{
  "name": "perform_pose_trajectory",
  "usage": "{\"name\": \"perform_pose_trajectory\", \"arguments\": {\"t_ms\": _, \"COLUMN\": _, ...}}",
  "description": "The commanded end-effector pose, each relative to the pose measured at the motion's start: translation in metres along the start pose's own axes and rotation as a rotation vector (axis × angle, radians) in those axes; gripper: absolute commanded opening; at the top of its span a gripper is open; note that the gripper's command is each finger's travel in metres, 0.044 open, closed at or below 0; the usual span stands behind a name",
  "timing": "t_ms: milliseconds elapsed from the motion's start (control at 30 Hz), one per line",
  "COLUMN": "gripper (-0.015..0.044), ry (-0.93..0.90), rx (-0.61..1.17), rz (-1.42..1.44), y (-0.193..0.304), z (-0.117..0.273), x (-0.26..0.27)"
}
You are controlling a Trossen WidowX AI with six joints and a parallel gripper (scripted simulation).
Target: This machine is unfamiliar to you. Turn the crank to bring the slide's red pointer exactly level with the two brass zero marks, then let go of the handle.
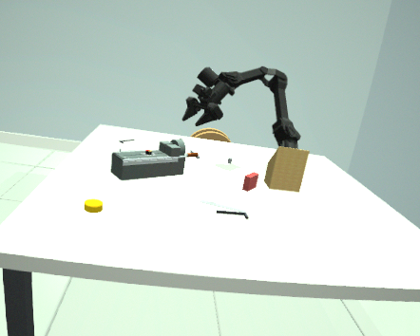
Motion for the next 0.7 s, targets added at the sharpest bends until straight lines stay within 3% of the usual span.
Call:
{"name": "perform_pose_trajectory", "arguments": {"t_ms": 0, "gripper": 0.044, "ry": 0.039, "rx": 0.031, "rz": -0.071, "y": -0.015, "z": -0.01, "x": 0.004}}
{"name": "perform_pose_trajectory", "arguments": {"t_ms": 667, "gripper": 0.044, "ry": 0.29, "rx": 0.066, "rz": -0.436, "y": -0.081, "z": -0.071, "x": 0.049}}
Point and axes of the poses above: the point midway between the two fingers, 35 mm back from their tips, its own z axis back along the fingers, its own x axis across the jaws, y = z × x, the point moved 6 cm from there along z, back along the fingers, and after that the axes turned 9 degrees about -z, right-handed, at the moved point
